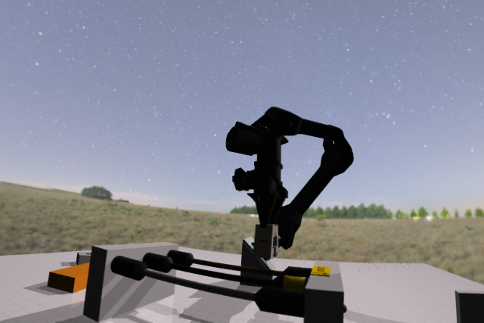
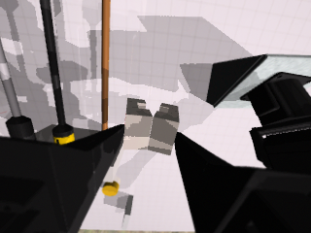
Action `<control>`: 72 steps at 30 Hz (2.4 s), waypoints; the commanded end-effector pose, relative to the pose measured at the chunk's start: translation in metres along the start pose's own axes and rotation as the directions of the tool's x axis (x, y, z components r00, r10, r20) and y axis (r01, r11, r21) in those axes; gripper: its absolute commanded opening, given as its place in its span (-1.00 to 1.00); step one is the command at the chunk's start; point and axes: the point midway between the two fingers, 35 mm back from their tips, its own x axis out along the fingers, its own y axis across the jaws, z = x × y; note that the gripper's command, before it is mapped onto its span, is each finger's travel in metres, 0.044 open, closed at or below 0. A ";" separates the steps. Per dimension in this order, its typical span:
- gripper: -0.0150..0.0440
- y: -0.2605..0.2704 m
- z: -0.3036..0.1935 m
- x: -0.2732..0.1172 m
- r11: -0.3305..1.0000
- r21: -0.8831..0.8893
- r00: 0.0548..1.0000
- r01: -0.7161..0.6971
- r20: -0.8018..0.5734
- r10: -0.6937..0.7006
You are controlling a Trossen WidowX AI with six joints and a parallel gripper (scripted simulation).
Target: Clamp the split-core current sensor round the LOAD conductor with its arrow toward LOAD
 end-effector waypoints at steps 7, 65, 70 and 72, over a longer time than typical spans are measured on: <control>-0.49 0.031 0.002 -0.010 1.000 -0.007 1.000 -0.004 0.010 0.004; -0.49 0.149 0.001 0.040 1.000 -0.006 1.000 -0.010 0.007 0.010; -0.49 0.149 0.001 0.048 1.000 -0.006 1.000 -0.010 0.006 0.010; -0.49 0.149 0.001 0.051 1.000 -0.006 1.000 -0.010 0.005 0.010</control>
